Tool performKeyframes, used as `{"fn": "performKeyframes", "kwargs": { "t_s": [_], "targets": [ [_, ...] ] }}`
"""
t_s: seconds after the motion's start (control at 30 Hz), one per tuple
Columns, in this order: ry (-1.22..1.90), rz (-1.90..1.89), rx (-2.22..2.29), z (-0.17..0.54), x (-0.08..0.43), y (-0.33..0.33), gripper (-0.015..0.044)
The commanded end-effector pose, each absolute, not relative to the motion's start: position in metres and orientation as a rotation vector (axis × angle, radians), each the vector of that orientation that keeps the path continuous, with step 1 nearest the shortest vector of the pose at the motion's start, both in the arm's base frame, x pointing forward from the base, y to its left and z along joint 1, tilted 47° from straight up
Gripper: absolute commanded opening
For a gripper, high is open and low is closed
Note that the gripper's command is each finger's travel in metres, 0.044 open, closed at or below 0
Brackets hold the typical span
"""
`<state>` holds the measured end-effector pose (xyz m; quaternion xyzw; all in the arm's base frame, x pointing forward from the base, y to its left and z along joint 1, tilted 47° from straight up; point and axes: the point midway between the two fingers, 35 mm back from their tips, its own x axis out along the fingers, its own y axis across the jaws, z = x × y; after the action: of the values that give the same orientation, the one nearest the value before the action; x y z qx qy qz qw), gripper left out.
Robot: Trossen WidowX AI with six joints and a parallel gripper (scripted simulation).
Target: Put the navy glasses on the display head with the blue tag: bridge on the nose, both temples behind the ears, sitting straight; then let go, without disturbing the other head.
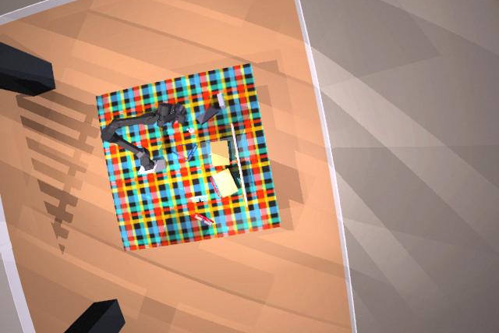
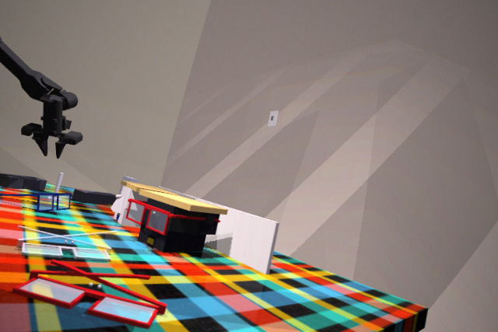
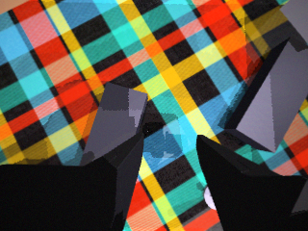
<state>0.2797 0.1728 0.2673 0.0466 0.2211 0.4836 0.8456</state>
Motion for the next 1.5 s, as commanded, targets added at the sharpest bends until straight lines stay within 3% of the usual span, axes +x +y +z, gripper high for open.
{"fn": "performKeyframes", "kwargs": {
  "t_s": [0.0,0.37,0.63,0.87,0.97,1.47],
  "targets": [
    [0.563,0.911,0.019,0.216,0.313,0.129,0.0200],
    [0.836,0.827,-0.037,0.099,0.320,0.038,0.0200],
    [0.973,0.991,-0.019,0.013,0.264,-0.008,0.0200],
    [0.976,1.010,-0.010,0.009,0.257,-0.009,0.0200],
    [0.976,1.010,-0.010,0.009,0.257,-0.009,0.0121],
    [0.977,1.009,-0.011,0.004,0.260,-0.005,0.0120]
  ]
}}
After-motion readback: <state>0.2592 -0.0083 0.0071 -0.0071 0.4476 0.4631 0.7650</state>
